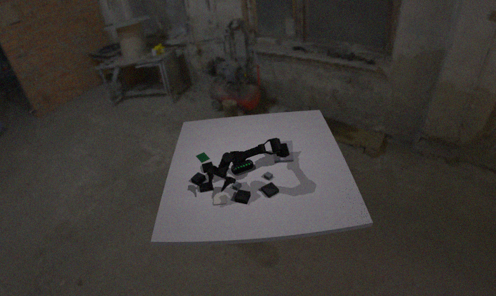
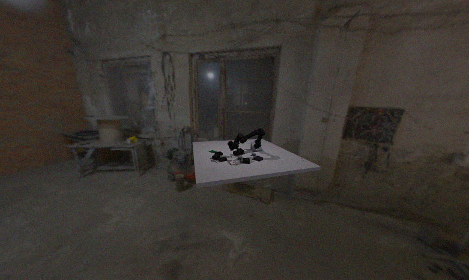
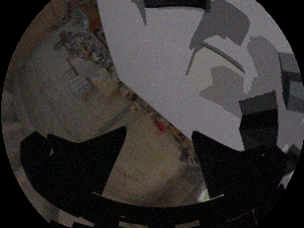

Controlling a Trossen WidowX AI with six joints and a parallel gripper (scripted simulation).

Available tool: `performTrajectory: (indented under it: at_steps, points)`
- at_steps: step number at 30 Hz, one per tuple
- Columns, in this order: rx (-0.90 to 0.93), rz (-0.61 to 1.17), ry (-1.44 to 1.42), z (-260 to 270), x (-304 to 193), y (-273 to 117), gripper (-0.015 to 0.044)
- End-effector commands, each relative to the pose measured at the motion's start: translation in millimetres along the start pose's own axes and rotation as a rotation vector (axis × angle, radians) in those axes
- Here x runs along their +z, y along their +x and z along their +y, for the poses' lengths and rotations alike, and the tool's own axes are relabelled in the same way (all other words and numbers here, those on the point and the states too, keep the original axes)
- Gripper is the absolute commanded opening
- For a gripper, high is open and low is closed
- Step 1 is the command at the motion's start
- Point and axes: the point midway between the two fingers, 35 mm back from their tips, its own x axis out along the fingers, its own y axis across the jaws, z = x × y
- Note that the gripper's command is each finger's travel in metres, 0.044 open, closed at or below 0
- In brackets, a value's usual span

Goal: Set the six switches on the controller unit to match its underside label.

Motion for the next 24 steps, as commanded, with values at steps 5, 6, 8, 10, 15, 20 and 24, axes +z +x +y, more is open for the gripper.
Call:
performTrajectory:
  at_steps: [5, 6, 8, 10, 15, 20, 24]
  points:
    - [0.005, -0.022, -0.034, 0, 4, -2, 0.0269]
    - [0.01, -0.049, -0.077, -1, 8, -5, 0.0242]
    - [0.011, -0.12, -0.183, -3, 19, -12, 0.019]
    - [-0.001, -0.192, -0.289, -7, 30, -20, 0.0137]
    - [-0.095, -0.365, -0.552, -23, 57, -45, 0.0006]
    - [-0.279, -0.499, -0.805, -49, 79, -77, 0.0]
    - [-0.474, -0.554, -0.988, -76, 92, -105, 0.0]
